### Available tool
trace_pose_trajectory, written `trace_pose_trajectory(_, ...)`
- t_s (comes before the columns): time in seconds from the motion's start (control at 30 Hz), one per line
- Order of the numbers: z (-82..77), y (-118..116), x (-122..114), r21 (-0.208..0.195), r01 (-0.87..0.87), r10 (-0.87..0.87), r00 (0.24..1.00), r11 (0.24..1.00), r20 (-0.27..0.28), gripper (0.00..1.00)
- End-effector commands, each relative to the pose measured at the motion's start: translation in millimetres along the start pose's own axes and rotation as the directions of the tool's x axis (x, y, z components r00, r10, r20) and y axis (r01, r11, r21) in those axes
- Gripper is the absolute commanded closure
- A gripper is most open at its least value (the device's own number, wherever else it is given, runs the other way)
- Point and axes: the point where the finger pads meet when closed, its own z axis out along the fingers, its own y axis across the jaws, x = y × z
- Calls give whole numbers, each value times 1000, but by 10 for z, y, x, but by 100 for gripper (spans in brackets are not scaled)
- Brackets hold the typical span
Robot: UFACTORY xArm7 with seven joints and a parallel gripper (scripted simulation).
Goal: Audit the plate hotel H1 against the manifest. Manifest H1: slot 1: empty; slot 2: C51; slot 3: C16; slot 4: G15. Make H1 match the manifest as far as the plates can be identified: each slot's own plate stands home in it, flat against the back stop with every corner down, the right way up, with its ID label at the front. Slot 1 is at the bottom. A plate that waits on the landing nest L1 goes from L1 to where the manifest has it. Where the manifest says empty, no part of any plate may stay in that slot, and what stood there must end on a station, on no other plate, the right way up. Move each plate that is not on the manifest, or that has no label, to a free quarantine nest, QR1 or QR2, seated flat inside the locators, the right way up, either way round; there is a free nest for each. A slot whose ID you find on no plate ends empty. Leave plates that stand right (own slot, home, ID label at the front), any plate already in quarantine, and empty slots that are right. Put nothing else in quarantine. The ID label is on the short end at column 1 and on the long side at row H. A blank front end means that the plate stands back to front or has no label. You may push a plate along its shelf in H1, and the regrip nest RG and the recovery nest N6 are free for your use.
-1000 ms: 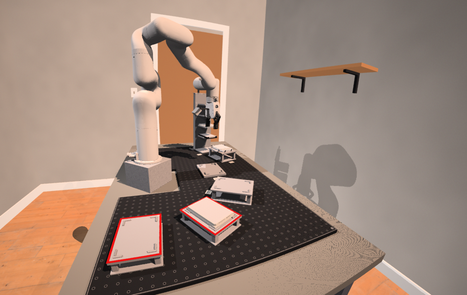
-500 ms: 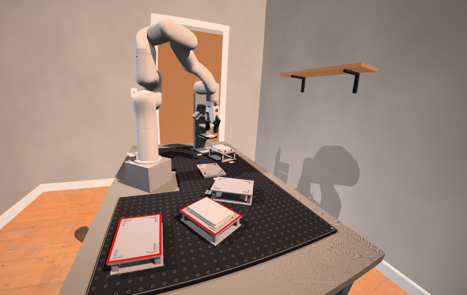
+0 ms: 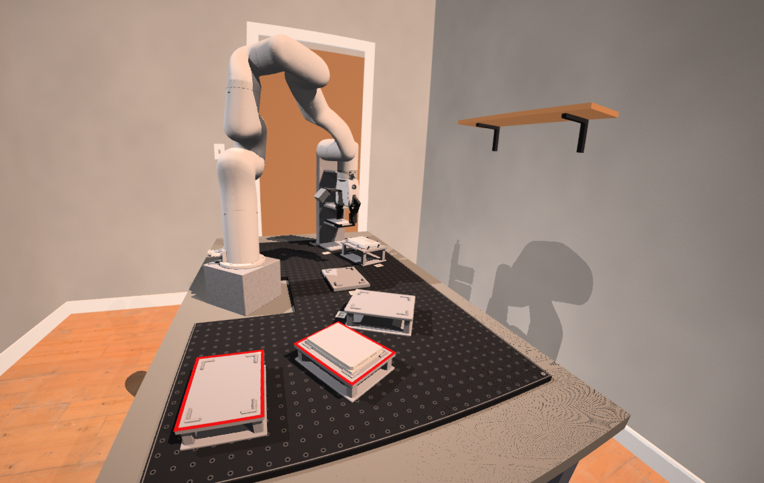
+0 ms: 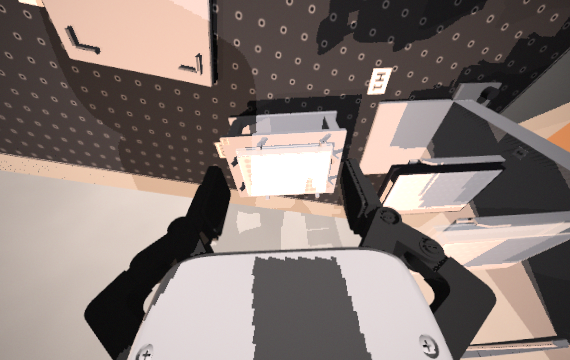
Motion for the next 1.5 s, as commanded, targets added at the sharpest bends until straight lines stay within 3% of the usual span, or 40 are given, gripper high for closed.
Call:
trace_pose_trajectory(0.0, 37, 1, -16, 1, 0, 0, 1000, 1000, 4, 0)
trace_pose_trajectory(0.6, 153, 1, -16, 1, 0, 0, 1000, 1000, 4, 0)
trace_pose_trajectory(1.47, 554, 1, -17, 1, 0, 0, 1000, 1000, 4, 0)
